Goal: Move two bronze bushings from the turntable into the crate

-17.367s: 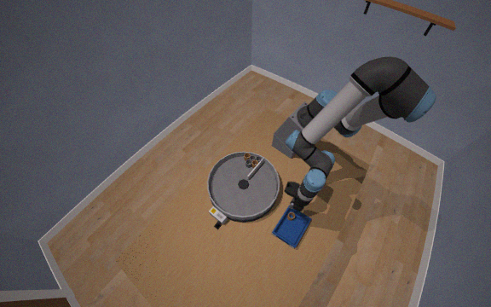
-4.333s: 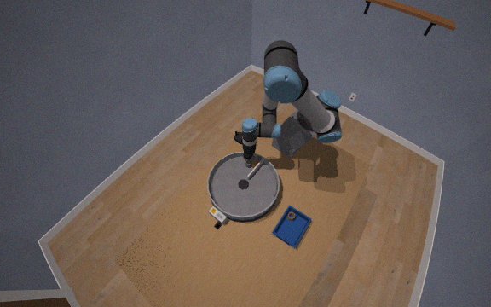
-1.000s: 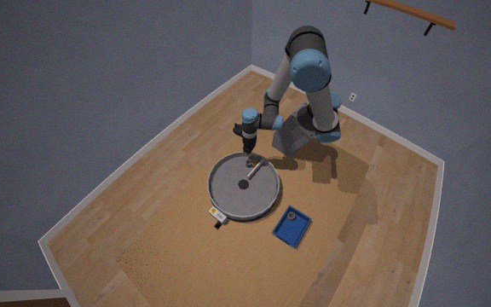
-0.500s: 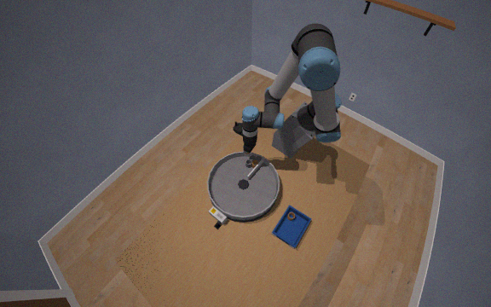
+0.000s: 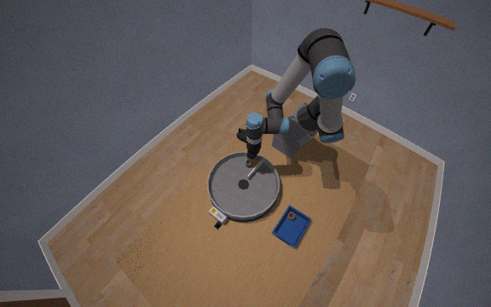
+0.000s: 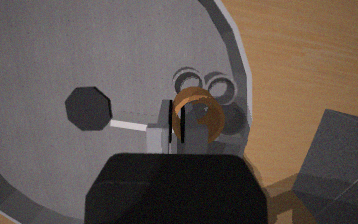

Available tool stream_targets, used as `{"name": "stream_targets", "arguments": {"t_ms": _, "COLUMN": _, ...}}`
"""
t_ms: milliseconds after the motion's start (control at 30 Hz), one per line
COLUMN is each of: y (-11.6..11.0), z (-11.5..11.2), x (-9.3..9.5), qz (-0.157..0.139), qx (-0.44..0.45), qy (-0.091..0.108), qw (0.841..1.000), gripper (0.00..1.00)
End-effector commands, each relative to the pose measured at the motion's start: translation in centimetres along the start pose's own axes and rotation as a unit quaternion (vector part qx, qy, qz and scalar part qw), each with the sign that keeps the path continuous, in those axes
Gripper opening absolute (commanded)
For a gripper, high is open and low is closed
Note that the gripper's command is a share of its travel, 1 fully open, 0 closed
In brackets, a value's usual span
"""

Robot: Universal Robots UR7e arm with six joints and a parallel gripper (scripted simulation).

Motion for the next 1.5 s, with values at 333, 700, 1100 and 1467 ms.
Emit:
{"name": "stream_targets", "arguments": {"t_ms": 333, "y": -4.7, "z": -2.6, "x": 0.0, "qz": 0.000, "qx": 0.000, "qy": 0.000, "qw": 1.000, "gripper": 0.00}}
{"name": "stream_targets", "arguments": {"t_ms": 700, "y": -9.4, "z": -5.2, "x": 0.0, "qz": 0.000, "qx": 0.000, "qy": 0.001, "qw": 1.000, "gripper": 0.00}}
{"name": "stream_targets", "arguments": {"t_ms": 1100, "y": -10.4, "z": -5.7, "x": 0.0, "qz": 0.000, "qx": 0.000, "qy": 0.001, "qw": 1.000, "gripper": 0.00}}
{"name": "stream_targets", "arguments": {"t_ms": 1467, "y": -14.2, "z": -7.8, "x": 0.0, "qz": 0.000, "qx": 0.000, "qy": 0.001, "qw": 1.000, "gripper": 0.00}}
Point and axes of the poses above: the point where the finger pads meet when closed, its own x axis out along the fingers, its own z axis across the jaws, y = z × x, the point moved 10 cm from there along -x, back along the fingers, and after that the axes turned 7 degrees about x, right-handed, at the moved point
